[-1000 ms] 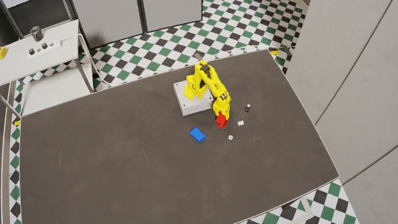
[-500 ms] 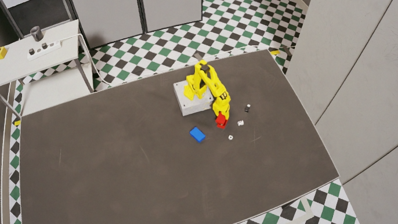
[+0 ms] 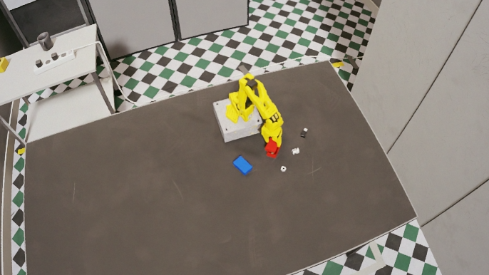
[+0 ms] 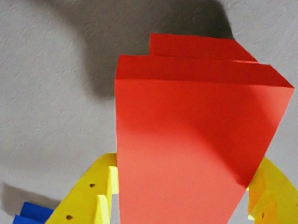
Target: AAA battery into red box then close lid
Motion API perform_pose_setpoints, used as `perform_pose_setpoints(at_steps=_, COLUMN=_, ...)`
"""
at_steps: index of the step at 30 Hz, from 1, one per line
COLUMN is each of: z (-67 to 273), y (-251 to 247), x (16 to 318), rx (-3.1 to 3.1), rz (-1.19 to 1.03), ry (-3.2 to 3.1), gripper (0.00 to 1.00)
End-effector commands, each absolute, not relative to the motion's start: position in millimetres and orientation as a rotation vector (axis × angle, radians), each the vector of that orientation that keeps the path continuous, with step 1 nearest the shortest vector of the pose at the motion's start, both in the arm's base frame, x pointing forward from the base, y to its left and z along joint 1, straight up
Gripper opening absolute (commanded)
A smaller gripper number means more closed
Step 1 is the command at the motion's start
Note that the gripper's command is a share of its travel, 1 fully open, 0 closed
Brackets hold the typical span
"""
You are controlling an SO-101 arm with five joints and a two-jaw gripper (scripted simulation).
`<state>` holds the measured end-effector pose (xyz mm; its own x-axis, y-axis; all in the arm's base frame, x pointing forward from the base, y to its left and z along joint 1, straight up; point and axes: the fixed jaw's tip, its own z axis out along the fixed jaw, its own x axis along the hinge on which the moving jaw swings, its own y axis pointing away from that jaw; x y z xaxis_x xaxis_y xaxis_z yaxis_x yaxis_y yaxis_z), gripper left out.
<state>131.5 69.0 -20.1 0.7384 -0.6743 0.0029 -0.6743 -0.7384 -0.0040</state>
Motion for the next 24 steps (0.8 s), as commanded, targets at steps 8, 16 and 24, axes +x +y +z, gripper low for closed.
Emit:
perform_pose_setpoints(at_steps=8, z=-19.3, y=69.6, x=131.4, rx=-2.915, rz=-0.020, ry=1.128, gripper=0.23)
perform_pose_setpoints(at_steps=16, z=-19.3, y=69.6, x=131.4, rx=-2.913, rz=-0.023, ry=1.128, gripper=0.23)
perform_pose_setpoints(at_steps=24, z=-19.4, y=69.6, x=131.4, rx=-2.912, rz=-0.025, ry=1.127, gripper=0.23)
